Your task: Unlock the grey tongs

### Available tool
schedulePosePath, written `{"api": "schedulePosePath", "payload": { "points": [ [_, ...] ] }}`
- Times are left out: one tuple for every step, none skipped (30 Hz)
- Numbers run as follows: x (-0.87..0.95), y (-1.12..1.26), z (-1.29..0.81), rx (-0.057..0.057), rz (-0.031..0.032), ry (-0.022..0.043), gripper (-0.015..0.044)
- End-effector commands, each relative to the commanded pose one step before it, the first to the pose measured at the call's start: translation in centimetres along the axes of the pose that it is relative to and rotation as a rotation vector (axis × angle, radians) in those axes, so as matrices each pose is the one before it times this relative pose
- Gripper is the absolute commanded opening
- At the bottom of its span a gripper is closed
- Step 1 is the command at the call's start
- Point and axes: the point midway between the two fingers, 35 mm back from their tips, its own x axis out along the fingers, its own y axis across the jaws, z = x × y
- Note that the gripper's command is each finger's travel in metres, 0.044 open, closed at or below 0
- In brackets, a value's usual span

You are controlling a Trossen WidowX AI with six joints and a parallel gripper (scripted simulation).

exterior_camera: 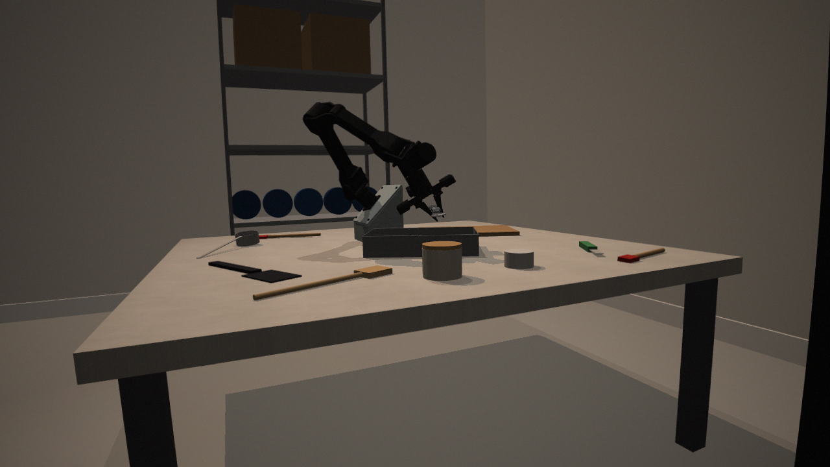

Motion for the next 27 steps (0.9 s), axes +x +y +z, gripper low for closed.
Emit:
{"api": "schedulePosePath", "payload": {
  "points": [
    [-2.230,-1.187,-0.312,0.0073,-0.00890,0.01405,-0.0150],
    [0.000,0.000,0.000,0.0000,0.00000,0.00000,-0.0150],
    [0.000,0.000,0.000,0.0000,0.00000,0.00000,-0.0150],
    [0.000,0.000,0.000,0.0000,0.00000,0.00000,-0.0150],
    [0.000,0.000,0.000,0.0000,0.00000,0.00000,-0.0150],
    [0.000,0.000,0.000,0.0000,0.00000,0.00000,-0.0150],
    [0.000,0.000,0.000,0.0000,0.00000,0.00000,-0.0150],
    [0.000,0.000,0.000,0.0000,0.00000,0.00000,-0.0150],
    [0.000,0.000,0.000,0.0000,0.00000,0.00000,-0.0150],
    [0.013,0.001,0.009,0.0019,0.00296,-0.00090,-0.0150],
    [0.026,0.001,0.017,0.0039,0.00598,-0.00177,-0.0150],
    [0.037,0.002,0.024,0.0056,0.00872,-0.00246,-0.0150],
    [0.047,0.002,0.031,0.0073,0.01151,-0.00304,-0.0150],
    [0.055,0.003,0.038,0.0090,0.01436,-0.00347,-0.0150],
    [0.061,0.003,0.043,0.0104,0.01696,-0.00364,-0.0150],
    [0.061,0.004,0.044,0.0110,0.01828,-0.00338,-0.0150],
    [0.058,0.004,0.043,0.0110,0.01856,-0.00285,-0.0150],
    [0.053,0.004,0.040,0.0108,0.01860,-0.00228,-0.0150],
    [0.048,0.004,0.038,0.0107,0.01861,-0.00171,-0.0150],
    [0.043,0.003,0.036,0.0105,0.01860,-0.00113,-0.0150],
    [0.039,0.003,0.034,0.0104,0.01858,-0.00056,-0.0150],
    [0.034,0.003,0.031,0.0102,0.01853,0.00001,-0.0150],
    [0.029,0.003,0.029,0.0101,0.01847,0.00058,-0.0150],
    [0.025,0.003,0.026,0.0099,0.01839,0.00115,-0.0150],
    [0.020,0.002,0.024,0.0098,0.01830,0.00171,-0.0150],
    [0.016,0.002,0.022,0.0097,0.01819,0.00227,-0.0150],
    [0.011,0.001,0.019,0.0095,0.01806,0.00282,-0.0150]
  ]
}}
